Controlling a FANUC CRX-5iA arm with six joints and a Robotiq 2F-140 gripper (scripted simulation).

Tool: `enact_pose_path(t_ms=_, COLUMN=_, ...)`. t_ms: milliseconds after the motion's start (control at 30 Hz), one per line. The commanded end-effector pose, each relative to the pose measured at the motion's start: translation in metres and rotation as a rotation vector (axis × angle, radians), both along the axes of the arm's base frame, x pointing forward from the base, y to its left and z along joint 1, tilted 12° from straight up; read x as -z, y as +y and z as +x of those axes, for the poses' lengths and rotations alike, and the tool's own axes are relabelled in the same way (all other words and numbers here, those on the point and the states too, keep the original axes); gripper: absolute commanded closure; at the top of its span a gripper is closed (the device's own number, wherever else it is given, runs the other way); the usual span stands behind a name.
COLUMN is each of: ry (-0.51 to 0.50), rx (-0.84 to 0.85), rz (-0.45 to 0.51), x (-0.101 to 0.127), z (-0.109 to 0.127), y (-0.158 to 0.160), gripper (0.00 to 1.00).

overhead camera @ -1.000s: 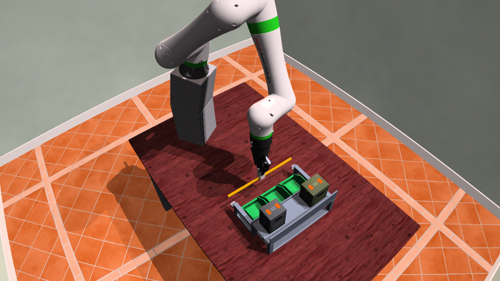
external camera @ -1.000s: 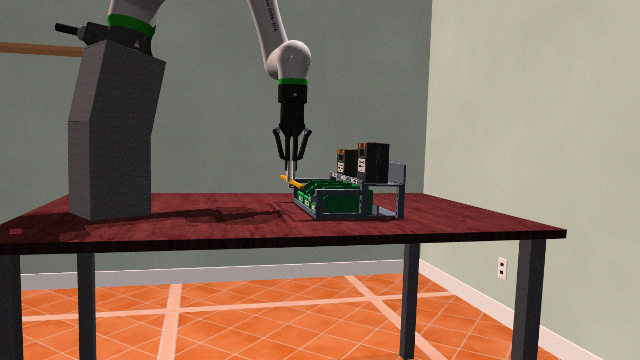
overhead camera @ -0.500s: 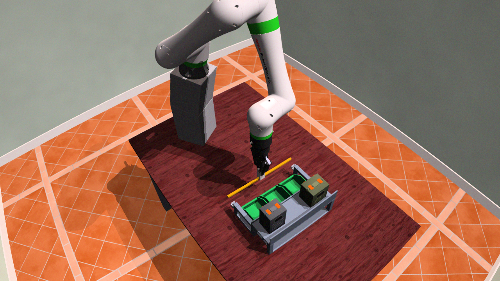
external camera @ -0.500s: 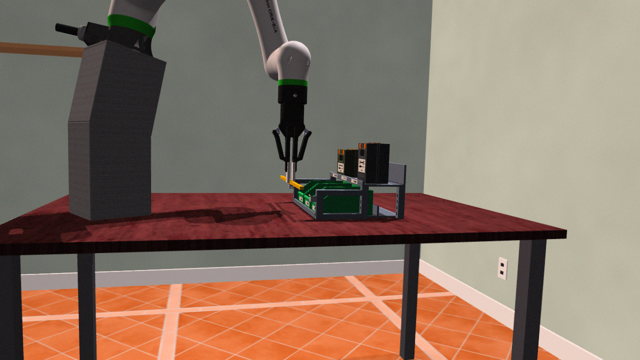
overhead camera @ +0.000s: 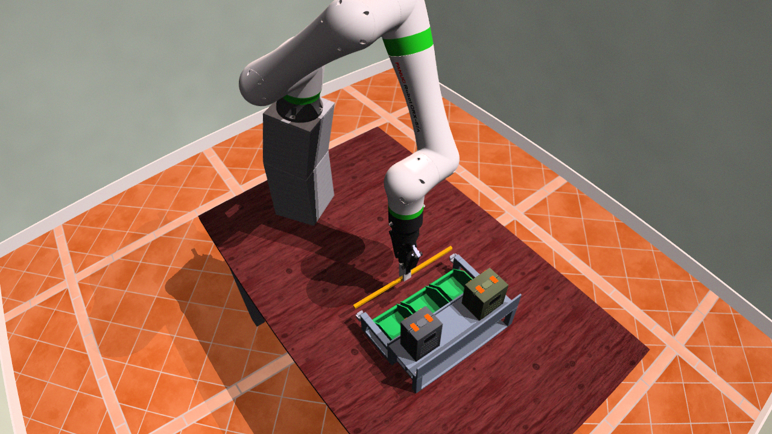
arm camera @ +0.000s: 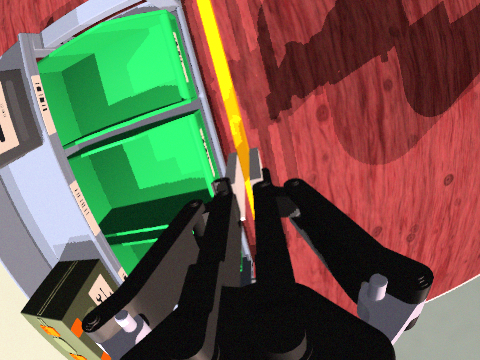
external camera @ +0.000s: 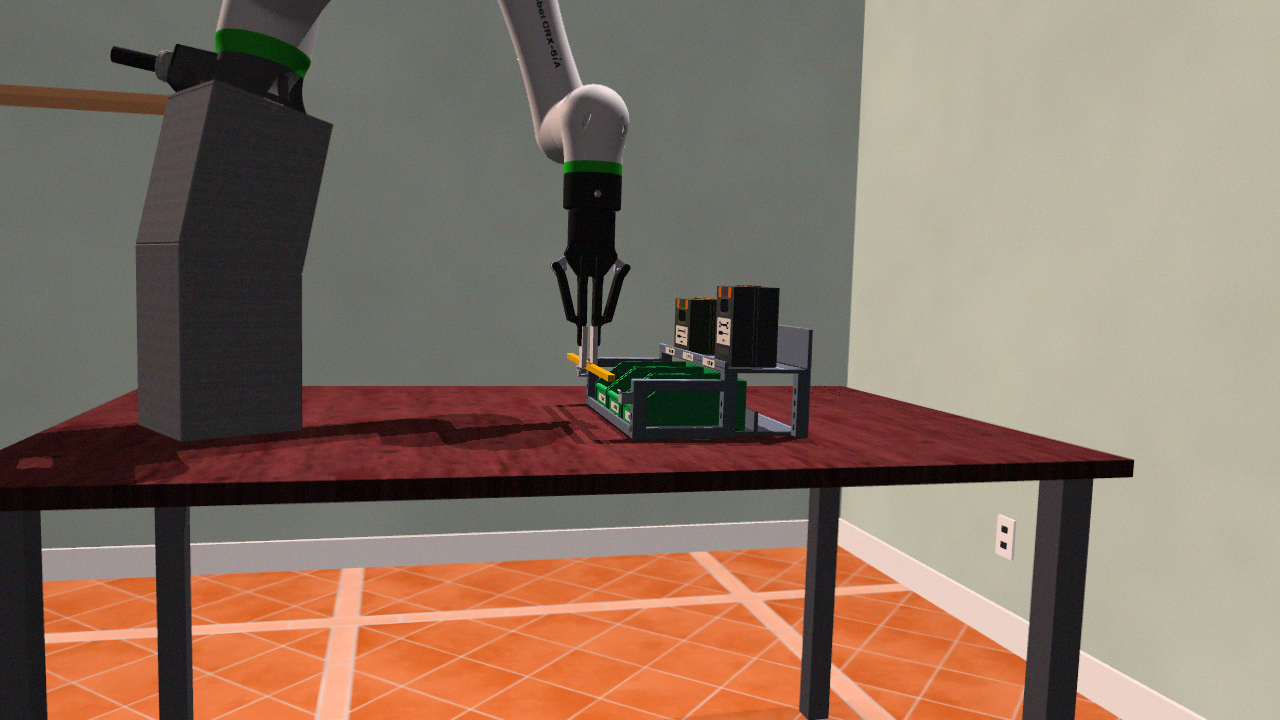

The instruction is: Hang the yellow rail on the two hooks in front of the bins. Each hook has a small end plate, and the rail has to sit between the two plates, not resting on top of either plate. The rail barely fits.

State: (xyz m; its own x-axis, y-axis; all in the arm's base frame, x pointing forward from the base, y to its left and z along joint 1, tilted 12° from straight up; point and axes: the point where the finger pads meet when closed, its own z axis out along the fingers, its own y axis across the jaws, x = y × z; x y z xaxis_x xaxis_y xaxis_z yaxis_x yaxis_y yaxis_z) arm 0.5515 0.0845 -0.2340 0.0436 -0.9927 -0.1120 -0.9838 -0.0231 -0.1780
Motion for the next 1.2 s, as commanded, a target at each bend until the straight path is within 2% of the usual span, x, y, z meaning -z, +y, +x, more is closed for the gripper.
enact_pose_path(t_ms=0, ry=0.0, rx=0.0, rz=0.0, x=0.0, z=0.0, y=0.0, gripper=1.0)
enact_pose_path(t_ms=267, ry=0.0, rx=0.0, rz=0.0, x=0.001, z=0.012, y=0.001, gripper=1.0)
enact_pose_path(t_ms=667, ry=0.0, rx=0.0, rz=0.0, x=0.001, z=0.012, y=0.001, gripper=1.0)
enact_pose_path(t_ms=833, ry=0.0, rx=0.0, rz=0.0, x=0.002, z=0.03, y=0.001, gripper=1.0)
enact_pose_path(t_ms=1167, ry=0.0, rx=0.0, rz=0.0, x=0.002, z=0.03, y=0.001, gripper=1.0)
